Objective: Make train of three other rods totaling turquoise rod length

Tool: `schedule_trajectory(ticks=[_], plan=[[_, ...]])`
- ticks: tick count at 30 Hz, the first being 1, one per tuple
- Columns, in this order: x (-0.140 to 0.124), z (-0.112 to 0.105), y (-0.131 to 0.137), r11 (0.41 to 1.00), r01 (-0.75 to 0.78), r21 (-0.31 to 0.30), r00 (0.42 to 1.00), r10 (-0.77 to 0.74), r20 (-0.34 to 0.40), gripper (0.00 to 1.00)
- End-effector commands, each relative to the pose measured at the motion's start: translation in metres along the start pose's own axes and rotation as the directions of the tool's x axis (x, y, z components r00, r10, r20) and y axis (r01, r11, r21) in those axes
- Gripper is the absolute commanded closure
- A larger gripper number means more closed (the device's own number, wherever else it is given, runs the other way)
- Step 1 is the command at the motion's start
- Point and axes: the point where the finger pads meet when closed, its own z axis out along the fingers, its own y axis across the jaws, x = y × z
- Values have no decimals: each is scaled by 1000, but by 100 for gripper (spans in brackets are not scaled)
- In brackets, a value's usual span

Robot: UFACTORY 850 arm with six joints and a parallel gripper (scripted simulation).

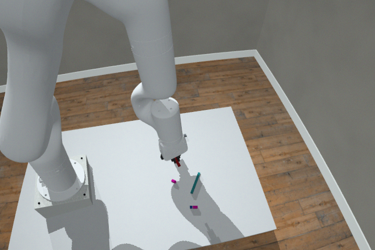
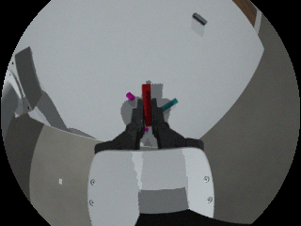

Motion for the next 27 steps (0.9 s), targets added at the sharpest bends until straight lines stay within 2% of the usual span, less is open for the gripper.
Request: schedule_trajectory(ticks=[1,27], plan=[[0,-3,1,1000,0,26,999,1,-40,96],[-4,-5,3,999,21,25,999,-20,-40,96]])
